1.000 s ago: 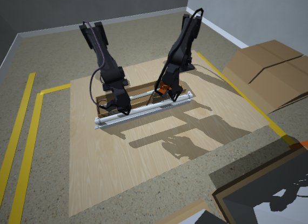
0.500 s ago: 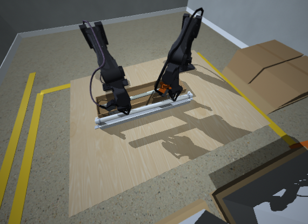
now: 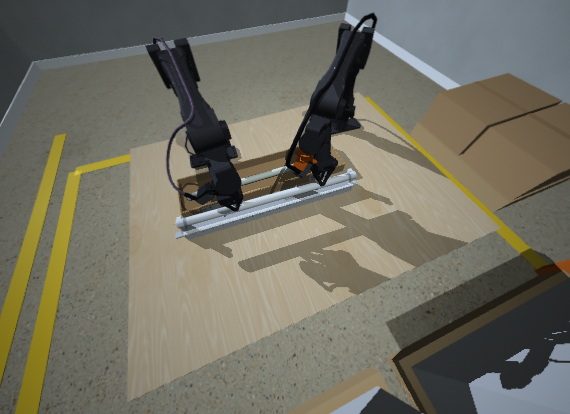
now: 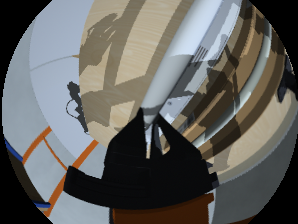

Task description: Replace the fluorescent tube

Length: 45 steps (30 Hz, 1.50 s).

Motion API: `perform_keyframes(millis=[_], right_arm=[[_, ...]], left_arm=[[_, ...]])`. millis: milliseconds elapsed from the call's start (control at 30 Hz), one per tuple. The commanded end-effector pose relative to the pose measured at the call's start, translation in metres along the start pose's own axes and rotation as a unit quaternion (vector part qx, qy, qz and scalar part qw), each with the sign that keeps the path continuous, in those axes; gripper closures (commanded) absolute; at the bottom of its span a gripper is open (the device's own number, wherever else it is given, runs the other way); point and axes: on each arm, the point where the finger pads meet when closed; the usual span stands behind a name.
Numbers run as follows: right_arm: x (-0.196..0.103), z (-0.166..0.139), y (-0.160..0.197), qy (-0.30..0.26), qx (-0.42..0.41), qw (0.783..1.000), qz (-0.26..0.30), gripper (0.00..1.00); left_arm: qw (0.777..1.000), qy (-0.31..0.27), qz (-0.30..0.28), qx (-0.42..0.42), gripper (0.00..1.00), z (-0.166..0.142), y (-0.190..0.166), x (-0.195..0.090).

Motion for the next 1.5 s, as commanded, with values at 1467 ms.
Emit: perform_keyframes(millis=[1467], right_arm=[[-0.014, -0.005, -0.005, -0.001, -0.009, 1.0, 0.012, 0.89]], left_arm=[[1.0, -0.023, 0.017, -0.008, 0.89, 0.007, -0.002, -0.022]])
Point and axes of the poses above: on each arm, the point where the finger pads meet when closed, its own x axis out along the fingers, its own y axis across the jaws, z = x × y, and after that the axes turned 8 degrees about -x, right-handed
